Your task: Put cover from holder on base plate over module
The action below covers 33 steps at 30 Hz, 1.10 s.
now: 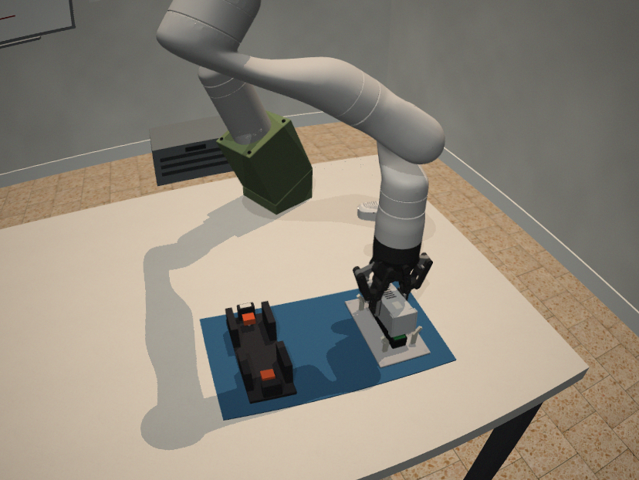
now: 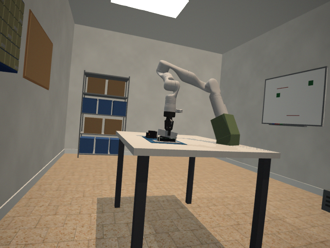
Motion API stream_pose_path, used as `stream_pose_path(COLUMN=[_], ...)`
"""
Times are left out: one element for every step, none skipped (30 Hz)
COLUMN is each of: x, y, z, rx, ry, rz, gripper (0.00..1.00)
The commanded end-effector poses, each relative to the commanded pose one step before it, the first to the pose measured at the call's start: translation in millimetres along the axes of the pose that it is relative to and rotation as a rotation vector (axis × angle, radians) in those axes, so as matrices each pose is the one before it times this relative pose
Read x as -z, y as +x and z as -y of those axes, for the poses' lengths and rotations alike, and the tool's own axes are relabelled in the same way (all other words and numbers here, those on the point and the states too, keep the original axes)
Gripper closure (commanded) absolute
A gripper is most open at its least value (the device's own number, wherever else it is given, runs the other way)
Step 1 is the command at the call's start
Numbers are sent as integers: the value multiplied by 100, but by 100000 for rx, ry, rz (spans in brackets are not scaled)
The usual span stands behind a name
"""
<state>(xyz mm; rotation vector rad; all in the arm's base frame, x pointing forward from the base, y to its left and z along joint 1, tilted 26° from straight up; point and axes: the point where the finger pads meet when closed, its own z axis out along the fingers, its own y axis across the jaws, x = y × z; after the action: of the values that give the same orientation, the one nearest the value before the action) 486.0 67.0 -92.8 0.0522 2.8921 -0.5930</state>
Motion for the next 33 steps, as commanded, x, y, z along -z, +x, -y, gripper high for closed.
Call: stream_pose_path(x=[133,12,12,12,0,0,0,0,0,0,0,-105,-102,-102,-102,-102,-102,-102,-102,-102,-102,0,0,0,0,0,0,0,36,14,14,14,14], y=[-85,-1,-1,-1,0,0,0,0,0,0,0,2,-1,-1,-1,-1,-1,-1,-1,-1,-1,0,0,0,0,0,0,0,-22,4,4,4,4], z=[-39,1,1,1,0,0,0,0,0,0,0,-1,1,1,1,1,1,1,1,1,1,0,0,0,0,0,0,0,10,-2,-2,-2,-2], rx=[-1,0,0,0,0,0,0,0,0,0,0,3,0,0,0,0,0,0,0,0,0,0,0,0,0,0,0,0,-23,3,3,3,3], ry=[-99,0,0,0,0,0,0,0,0,0,0,0,0,0,0,0,0,0,0,0,0,0,0,0,0,0,0,0,0,0,0,0,0], rz=[212,1,1,1,0,0,0,0,0,0,0,-5,1,1,1,1,1,1,1,1,1,0,0,0,0,0,0,0,44,-5,-5,-5,-5], gripper=[100,100,100,100,100,100,100,100,100,100,100,100,100,100,100,100,100,100,100,100,100,100,100,100,100,100,100,100,100,100,100,100,100])
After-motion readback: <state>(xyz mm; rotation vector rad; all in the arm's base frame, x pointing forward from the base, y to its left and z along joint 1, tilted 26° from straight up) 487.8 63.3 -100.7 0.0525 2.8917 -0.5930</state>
